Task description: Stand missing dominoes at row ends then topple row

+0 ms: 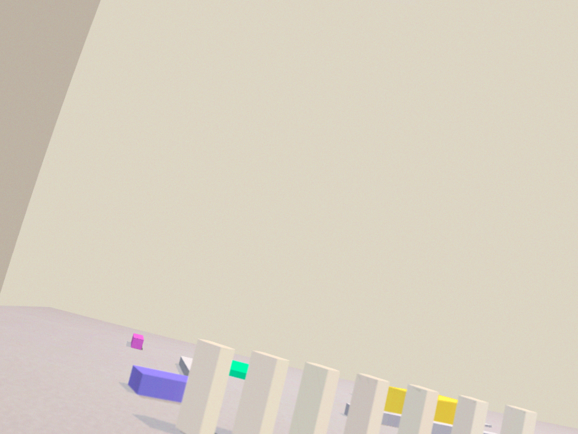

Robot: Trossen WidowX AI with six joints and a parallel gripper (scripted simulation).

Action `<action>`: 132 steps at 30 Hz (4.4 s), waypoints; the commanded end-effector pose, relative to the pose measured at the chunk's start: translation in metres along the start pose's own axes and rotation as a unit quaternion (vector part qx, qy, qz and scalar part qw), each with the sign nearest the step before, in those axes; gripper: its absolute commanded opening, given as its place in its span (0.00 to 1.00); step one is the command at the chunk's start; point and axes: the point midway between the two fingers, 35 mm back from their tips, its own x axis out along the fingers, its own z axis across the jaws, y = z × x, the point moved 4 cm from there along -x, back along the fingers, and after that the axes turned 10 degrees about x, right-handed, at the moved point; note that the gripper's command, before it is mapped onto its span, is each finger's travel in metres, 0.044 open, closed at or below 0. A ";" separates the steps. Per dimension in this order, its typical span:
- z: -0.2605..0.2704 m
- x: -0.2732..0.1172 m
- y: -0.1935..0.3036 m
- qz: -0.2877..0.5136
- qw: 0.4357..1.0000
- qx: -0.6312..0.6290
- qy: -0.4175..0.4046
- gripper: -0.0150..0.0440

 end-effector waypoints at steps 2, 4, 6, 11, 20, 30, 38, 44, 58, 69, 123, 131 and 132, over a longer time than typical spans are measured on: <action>0.001 -0.001 -0.003 -0.007 1.000 -0.007 0.000 0.84; 0.004 -0.004 -0.012 -0.026 0.999 -0.027 -0.001 0.75; 0.007 -0.009 -0.027 -0.060 0.997 -0.040 0.000 0.67; 0.017 -0.042 -0.086 -0.187 0.979 -0.082 0.017 0.44; 0.019 -0.144 -0.167 -0.386 0.912 -0.113 0.082 0.25; -0.020 -0.281 -0.192 -0.519 0.837 -0.059 0.165 0.25; -0.076 -0.370 -0.162 -0.560 0.806 0.020 0.189 0.25; -0.118 -0.414 -0.120 -0.573 0.799 0.065 0.171 0.25; -0.127 -0.422 -0.108 -0.576 0.798 0.072 0.162 0.25; -0.127 -0.422 -0.108 -0.576 0.798 0.072 0.162 0.25; -0.132 -0.396 -0.188 -0.575 0.799 0.067 0.164 0.25; -0.075 -0.408 -0.126 -0.576 0.798 0.071 0.162 0.25; -0.074 -0.407 -0.124 -0.576 0.798 0.072 0.161 0.25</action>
